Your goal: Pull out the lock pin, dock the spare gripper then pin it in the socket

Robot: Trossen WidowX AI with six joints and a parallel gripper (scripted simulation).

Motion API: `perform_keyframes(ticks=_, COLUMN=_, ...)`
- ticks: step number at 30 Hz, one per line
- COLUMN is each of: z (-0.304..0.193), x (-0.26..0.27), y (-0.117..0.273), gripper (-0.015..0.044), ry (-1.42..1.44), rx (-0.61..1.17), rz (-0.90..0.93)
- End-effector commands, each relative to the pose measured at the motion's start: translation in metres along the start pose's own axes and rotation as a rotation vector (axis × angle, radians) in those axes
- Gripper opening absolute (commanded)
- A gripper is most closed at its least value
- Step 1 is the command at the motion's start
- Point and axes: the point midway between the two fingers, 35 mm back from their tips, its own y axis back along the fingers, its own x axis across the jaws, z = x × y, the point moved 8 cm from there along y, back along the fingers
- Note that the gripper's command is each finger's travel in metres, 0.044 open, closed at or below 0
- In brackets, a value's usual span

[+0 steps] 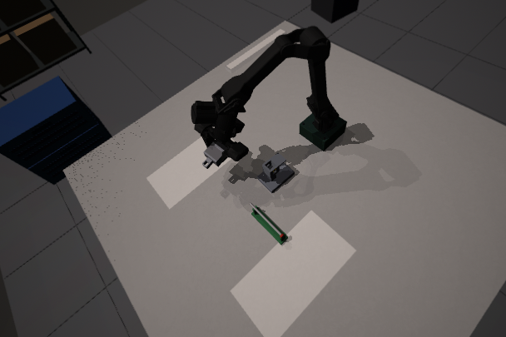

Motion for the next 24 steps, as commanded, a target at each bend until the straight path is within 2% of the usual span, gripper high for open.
perform_keyframes(ticks=1, z=-0.001, x=-0.001, y=0.002, gripper=0.0, ry=0.11, rx=0.006, rz=-0.026)
perform_keyframes(ticks=24, z=0.01, x=-0.01, y=0.003, gripper=0.0, ry=0.655, rx=0.013, rz=-0.172)
